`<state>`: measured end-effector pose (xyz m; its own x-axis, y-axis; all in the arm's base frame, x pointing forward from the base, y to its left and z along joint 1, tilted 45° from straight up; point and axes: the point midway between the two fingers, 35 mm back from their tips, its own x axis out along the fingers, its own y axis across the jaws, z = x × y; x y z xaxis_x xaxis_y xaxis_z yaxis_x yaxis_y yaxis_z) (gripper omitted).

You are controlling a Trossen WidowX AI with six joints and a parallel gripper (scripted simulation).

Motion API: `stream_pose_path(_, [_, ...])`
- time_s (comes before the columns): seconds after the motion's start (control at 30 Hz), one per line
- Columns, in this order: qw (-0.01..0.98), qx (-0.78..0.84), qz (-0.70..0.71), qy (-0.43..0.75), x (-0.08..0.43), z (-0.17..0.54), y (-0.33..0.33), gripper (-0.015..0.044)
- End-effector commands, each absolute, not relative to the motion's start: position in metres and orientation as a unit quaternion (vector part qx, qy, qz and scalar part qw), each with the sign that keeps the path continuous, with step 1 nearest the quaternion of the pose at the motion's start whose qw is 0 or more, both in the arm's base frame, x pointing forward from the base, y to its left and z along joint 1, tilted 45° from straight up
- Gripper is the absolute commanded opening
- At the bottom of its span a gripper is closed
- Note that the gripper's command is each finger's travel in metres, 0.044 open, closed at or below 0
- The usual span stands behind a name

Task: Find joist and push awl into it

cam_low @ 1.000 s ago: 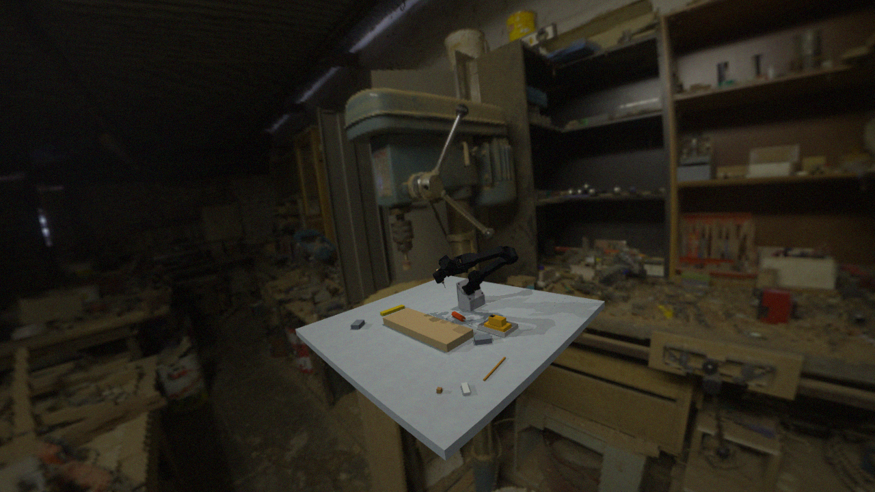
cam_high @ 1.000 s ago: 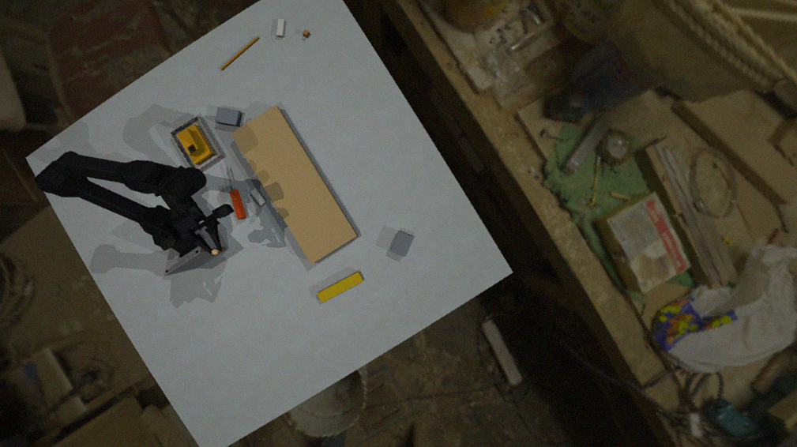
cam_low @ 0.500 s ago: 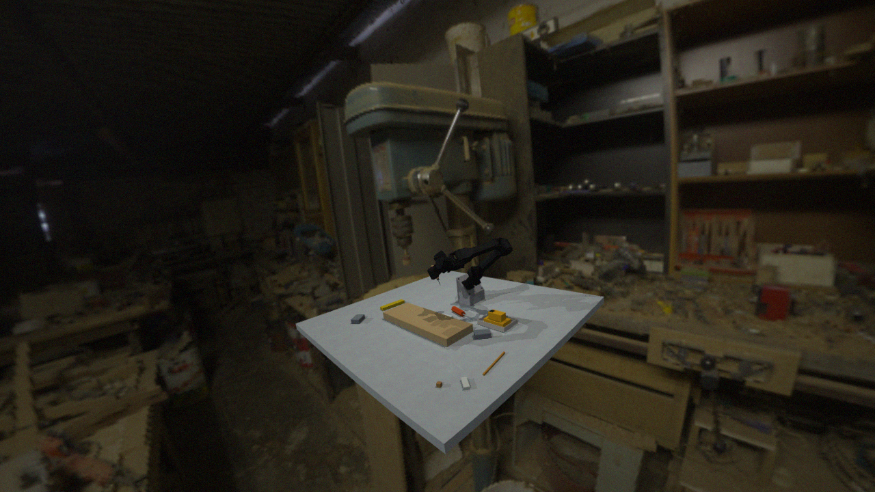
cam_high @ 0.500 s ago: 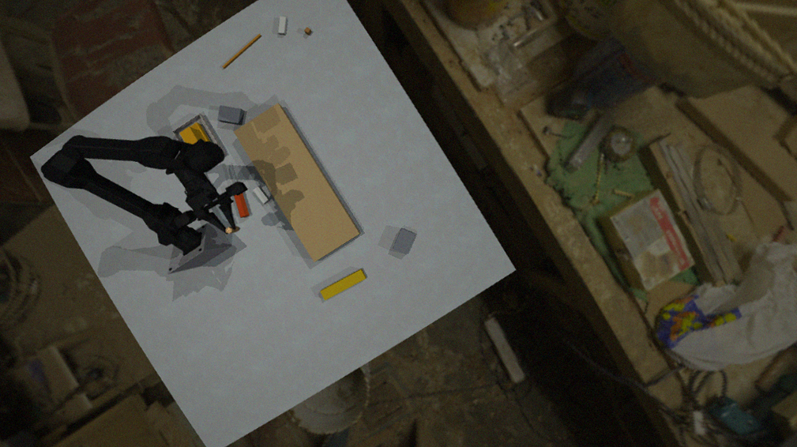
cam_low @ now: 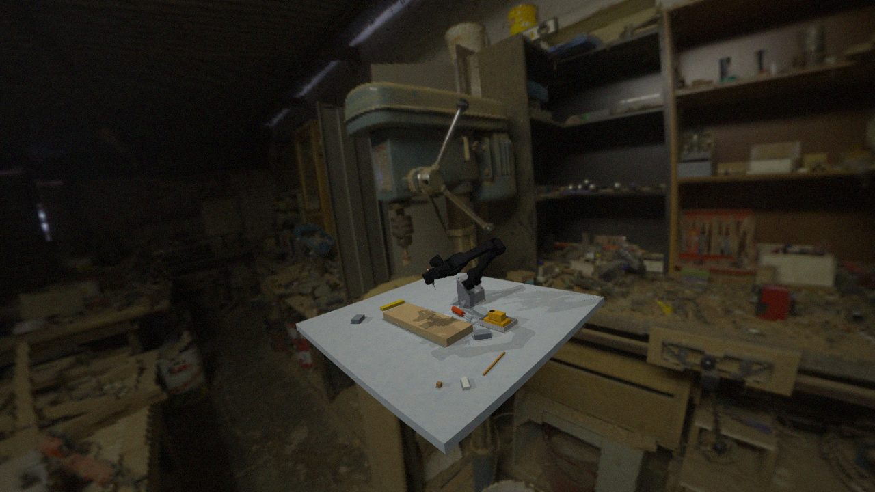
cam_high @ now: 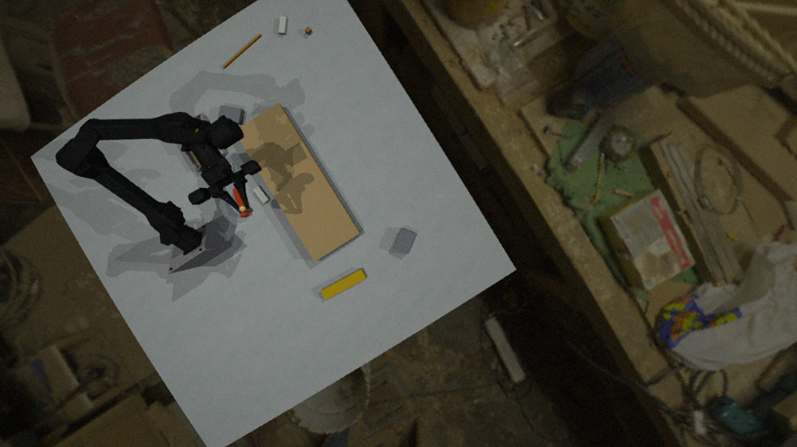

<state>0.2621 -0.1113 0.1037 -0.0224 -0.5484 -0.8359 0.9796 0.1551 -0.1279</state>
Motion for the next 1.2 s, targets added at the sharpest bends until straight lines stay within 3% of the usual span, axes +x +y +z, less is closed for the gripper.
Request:
stream_pose_path(0.0, [0.645,0.272,-0.600,0.386,0.276,0.109,-0.106,0.0000])
stream_pose_path(0.83, [0.644,0.308,-0.631,0.304,0.360,0.118,-0.032,0.0000])
stream_pose_path(1.17, [0.644,0.310,-0.632,0.298,0.365,0.116,-0.026,0.0000])
